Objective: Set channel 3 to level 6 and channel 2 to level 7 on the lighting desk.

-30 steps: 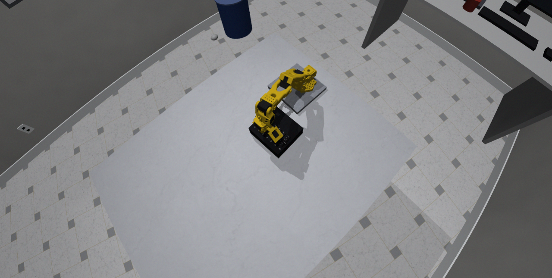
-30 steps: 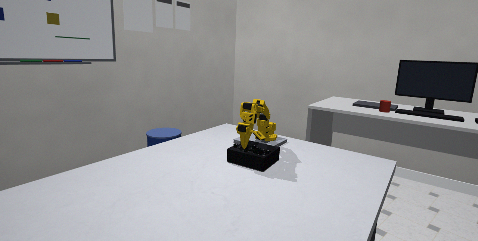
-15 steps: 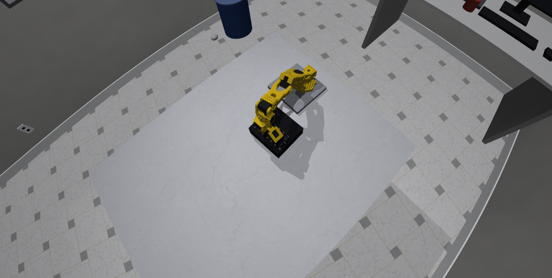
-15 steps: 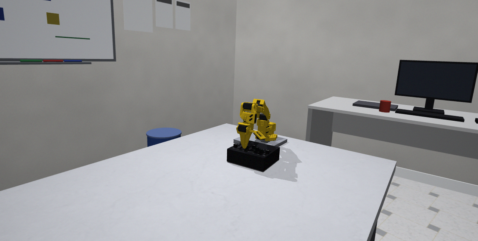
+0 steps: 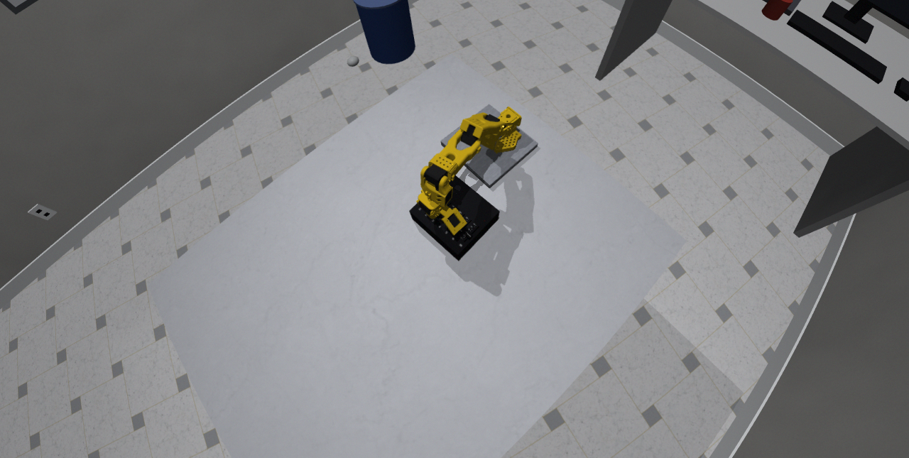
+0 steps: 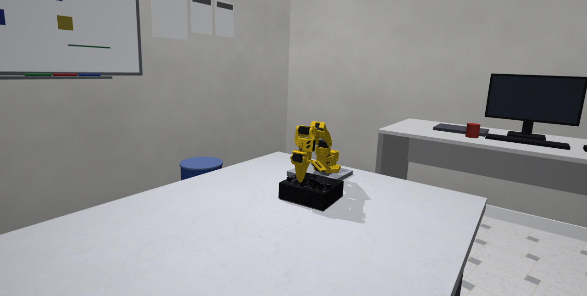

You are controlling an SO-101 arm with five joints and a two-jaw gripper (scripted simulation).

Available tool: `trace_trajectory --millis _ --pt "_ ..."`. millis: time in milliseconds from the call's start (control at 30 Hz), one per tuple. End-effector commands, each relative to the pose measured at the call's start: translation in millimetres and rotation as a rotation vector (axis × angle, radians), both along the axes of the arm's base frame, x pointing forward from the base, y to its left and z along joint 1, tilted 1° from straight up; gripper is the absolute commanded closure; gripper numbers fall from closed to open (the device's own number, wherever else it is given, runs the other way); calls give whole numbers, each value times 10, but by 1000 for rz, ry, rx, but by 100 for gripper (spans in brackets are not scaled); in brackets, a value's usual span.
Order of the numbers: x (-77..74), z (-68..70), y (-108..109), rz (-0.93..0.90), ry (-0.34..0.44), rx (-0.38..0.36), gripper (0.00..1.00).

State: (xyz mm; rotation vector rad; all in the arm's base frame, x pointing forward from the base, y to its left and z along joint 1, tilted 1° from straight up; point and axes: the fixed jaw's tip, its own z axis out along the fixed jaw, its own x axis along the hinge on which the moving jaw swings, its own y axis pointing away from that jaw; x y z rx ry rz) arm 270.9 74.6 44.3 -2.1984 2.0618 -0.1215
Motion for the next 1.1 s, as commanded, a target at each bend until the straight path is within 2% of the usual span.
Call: trace_trajectory --millis 0,1067 --pt "-146 -134 38 15 96 -23 100" --pt "-192 -168 45 16 123 -31 100"
